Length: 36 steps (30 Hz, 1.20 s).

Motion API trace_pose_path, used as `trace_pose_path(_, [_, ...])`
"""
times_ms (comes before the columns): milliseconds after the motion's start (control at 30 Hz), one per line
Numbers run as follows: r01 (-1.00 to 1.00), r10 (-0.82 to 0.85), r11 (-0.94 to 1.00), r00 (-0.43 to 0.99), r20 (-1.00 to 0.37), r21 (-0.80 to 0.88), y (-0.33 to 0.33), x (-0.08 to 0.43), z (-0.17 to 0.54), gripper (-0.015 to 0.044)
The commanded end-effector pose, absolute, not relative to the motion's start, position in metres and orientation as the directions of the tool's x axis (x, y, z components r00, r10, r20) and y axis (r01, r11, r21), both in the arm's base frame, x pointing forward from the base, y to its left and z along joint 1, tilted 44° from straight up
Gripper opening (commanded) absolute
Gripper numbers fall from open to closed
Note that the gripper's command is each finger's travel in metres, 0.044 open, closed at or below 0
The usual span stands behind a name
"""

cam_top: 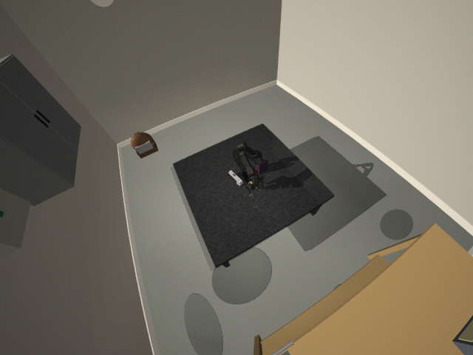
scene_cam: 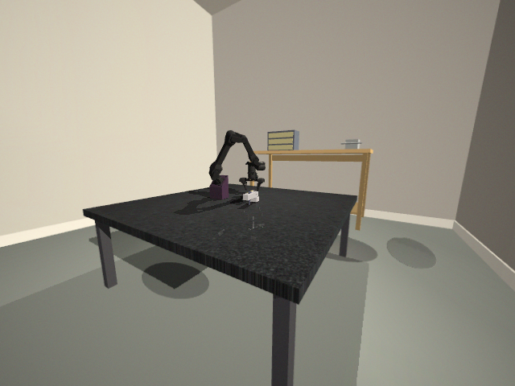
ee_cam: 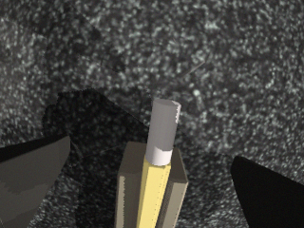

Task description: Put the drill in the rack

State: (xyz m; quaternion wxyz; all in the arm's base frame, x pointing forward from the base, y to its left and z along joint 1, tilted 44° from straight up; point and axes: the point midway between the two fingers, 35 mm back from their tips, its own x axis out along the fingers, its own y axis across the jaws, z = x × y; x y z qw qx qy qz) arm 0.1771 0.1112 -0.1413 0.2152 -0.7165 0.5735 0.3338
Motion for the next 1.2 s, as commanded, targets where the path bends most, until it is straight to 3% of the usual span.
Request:
trace_pose_path(0, [-0.968, -0.674, -0.243, 0.115, -0.73, 0.071, 0.125, 0.176, -0.129, 0.044])
trace_pose_path(467, [-0.97, -0.62, -0.242, 0.147, -0.771, 0.009, 0.156, 0.181, -0.114, 0.044])
trace_pose_path(833, [-0.956, -0.293, -0.115, 0.291, -0.911, -0.268, 0.246, 0.222, -0.085, 0.044])
trace_pose_path(1167, [-0.884, 0.07, 0.119, 0.461, -0.884, -0.452, 0.333, 0.266, -0.017, 0.044])
